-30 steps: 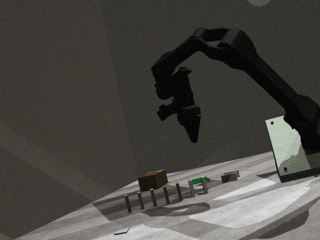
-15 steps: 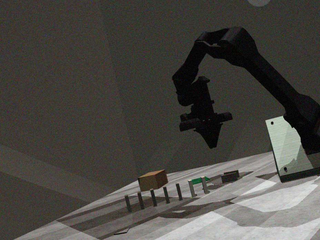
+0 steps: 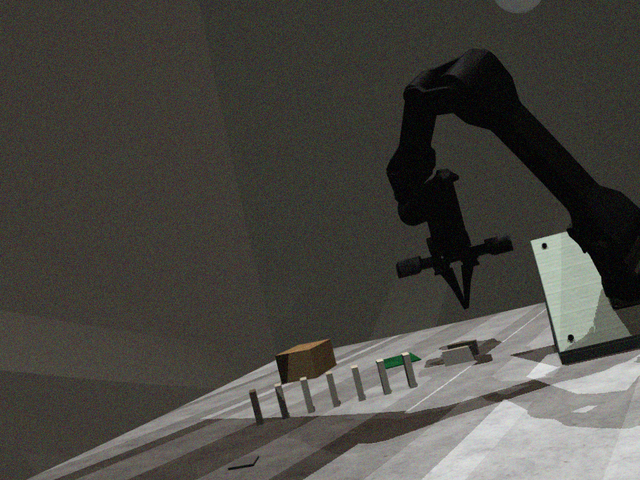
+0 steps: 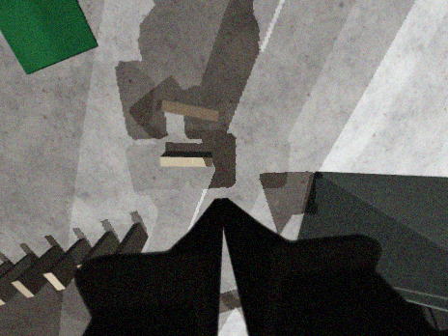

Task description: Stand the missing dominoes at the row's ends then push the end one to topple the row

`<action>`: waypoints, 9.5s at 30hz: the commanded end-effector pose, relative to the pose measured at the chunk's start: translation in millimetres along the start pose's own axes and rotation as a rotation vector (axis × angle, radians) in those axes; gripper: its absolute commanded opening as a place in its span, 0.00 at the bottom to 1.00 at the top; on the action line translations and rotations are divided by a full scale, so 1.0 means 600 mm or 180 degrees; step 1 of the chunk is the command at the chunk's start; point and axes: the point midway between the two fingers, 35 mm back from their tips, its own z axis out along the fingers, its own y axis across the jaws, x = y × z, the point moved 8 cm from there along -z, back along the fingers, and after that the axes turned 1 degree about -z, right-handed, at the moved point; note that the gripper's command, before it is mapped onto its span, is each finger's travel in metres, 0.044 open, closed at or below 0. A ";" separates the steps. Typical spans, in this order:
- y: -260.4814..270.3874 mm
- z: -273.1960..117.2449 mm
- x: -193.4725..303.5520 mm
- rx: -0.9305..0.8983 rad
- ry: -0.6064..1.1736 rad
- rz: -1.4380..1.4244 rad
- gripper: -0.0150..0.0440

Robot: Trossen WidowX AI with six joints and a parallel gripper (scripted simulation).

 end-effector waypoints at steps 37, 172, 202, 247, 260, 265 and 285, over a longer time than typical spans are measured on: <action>-0.008 0.005 -0.004 0.0012 -0.0014 0.0217 0.25; 0.120 0.138 -0.025 -0.0003 -0.0003 -0.4811 0.30; 0.164 -0.131 0.119 0.0037 -0.0083 -0.4581 0.30; 0.108 -0.025 0.403 0.0548 -0.1644 -0.4529 0.30; 0.093 0.008 0.413 0.0368 -0.2500 -0.4514 0.30; 0.086 0.019 0.418 0.0208 -0.2817 -0.4477 0.30; 0.048 0.050 0.438 -0.0893 -0.3851 -0.4137 0.30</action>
